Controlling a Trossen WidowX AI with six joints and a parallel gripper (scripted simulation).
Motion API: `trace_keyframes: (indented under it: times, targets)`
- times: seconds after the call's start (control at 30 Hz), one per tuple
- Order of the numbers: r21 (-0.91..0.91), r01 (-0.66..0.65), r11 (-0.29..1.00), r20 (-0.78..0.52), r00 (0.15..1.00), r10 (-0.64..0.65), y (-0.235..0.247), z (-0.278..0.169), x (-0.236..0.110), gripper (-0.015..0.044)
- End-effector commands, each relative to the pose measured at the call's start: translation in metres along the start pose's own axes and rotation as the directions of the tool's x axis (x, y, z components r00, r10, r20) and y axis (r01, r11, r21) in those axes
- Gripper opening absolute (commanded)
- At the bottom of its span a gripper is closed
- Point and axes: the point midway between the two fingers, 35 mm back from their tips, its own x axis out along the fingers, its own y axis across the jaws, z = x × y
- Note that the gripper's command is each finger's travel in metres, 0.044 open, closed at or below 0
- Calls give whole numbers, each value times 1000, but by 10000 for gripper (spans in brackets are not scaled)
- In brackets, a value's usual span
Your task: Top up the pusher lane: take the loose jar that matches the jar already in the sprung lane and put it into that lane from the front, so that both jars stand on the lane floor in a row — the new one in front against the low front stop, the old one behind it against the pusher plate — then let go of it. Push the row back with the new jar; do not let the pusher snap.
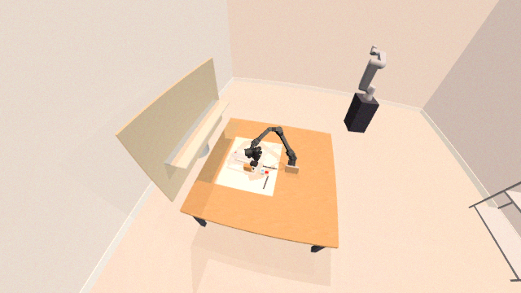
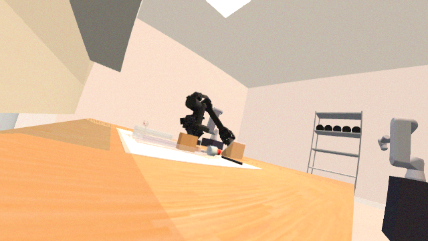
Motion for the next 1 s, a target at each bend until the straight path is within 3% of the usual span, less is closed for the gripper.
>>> trace_keyframes:
  times: [0.0,0.5,0.97]
  targets:
    - [6,1,1000,0,1000,-1,0,0,0,289]
    - [6,0,1000,0,1000,0,1,-2,-20,294]
    - [3,-3,1000,-2,1000,3,4,-48,-22,294]
